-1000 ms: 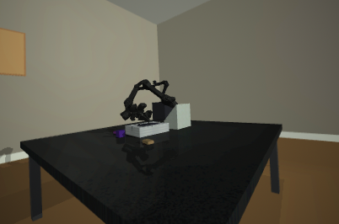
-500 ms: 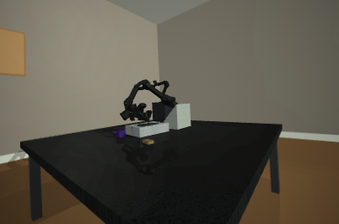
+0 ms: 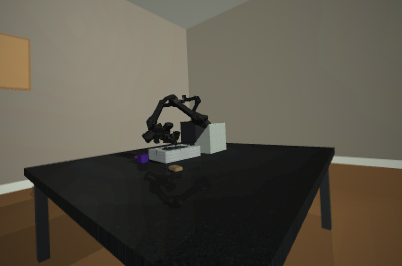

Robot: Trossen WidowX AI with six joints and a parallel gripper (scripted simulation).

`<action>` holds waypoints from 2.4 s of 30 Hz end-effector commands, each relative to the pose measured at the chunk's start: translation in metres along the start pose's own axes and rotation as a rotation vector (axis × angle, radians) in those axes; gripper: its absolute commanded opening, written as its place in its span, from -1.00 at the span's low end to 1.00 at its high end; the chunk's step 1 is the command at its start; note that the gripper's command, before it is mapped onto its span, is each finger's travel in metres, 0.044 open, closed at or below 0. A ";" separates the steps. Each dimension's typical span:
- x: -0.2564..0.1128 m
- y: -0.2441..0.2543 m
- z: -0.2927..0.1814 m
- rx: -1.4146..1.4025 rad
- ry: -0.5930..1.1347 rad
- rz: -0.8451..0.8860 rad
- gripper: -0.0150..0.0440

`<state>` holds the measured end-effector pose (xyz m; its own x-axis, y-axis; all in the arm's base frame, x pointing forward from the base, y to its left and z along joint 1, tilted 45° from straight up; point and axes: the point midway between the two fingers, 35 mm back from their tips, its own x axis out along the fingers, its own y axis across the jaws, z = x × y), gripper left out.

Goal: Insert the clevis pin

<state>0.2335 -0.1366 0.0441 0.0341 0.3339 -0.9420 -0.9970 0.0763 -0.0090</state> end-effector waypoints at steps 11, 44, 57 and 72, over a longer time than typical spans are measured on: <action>0.000 -0.004 0.000 0.003 0.001 -0.007 -0.49; 0.000 -0.009 -0.001 0.003 0.001 -0.007 -0.49; 0.000 -0.011 -0.001 0.003 0.001 -0.007 -0.49; -0.001 -0.014 -0.001 0.003 0.001 -0.007 -0.49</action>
<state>0.2450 -0.1373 0.0439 0.0360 0.3346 -0.9417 -0.9970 0.0765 -0.0109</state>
